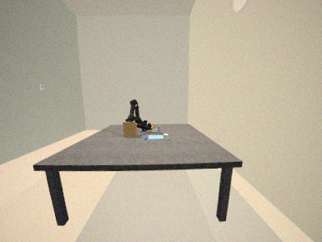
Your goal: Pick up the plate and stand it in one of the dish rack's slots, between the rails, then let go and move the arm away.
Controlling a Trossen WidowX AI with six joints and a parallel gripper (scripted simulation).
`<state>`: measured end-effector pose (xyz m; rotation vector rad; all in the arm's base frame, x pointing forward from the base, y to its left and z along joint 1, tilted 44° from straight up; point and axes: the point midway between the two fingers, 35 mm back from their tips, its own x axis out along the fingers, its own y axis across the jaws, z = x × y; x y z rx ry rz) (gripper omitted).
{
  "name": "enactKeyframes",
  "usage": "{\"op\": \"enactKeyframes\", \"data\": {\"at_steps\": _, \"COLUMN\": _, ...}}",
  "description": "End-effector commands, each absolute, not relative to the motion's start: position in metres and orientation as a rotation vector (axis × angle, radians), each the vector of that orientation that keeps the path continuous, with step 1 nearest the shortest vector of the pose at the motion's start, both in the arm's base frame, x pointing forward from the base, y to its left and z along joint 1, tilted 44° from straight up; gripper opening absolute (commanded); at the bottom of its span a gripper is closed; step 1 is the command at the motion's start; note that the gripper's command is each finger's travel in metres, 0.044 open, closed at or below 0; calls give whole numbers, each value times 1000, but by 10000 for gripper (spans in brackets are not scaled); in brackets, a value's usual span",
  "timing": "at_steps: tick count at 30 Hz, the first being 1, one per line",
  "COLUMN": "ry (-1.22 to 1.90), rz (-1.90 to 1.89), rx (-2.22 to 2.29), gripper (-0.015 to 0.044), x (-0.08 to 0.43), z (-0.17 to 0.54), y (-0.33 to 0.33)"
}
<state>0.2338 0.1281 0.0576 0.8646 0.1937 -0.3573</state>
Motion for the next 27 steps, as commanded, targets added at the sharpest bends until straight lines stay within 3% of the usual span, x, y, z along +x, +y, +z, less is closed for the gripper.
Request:
{"op": "enactKeyframes", "data": {"at_steps": 1, "ry": 195, "rz": -356, "rx": 863, "gripper": 0, "x": 234, "z": 58, "y": 128}}
{"op": "enactKeyframes", "data": {"at_steps": 16, "ry": 194, "rz": -357, "rx": 865, "gripper": 394, "x": 234, "z": 58, "y": 128}}
{"op": "enactKeyframes", "data": {"at_steps": 27, "ry": 199, "rz": -362, "rx": 859, "gripper": 400, "x": 236, "z": 67, "y": 122}}
